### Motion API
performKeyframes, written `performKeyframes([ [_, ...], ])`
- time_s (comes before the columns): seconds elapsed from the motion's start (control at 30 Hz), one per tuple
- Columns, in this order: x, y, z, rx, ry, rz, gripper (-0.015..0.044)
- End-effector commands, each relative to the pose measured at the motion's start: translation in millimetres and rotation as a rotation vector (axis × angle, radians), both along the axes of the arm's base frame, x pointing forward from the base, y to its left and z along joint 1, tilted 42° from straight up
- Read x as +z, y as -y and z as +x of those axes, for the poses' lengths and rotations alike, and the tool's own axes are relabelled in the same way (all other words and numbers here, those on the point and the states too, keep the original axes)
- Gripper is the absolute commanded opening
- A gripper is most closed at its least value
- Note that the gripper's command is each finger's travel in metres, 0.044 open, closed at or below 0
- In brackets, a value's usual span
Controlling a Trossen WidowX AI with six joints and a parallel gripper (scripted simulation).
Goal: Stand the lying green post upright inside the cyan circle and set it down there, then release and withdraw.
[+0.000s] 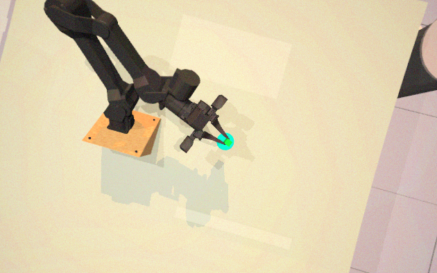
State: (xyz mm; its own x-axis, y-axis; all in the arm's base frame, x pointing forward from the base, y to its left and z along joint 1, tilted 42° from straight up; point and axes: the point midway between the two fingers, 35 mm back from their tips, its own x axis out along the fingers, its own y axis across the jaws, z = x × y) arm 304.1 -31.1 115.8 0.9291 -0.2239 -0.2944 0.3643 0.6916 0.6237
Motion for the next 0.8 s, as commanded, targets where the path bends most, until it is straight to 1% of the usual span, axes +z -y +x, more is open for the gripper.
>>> performKeyframes([
  [0.0, -1, 1, -1, -0.007, -0.001, 0.004, 0.0023],
  [0.77, -35, -29, 7, -0.008, -0.007, 0.01, 0.0023],
])
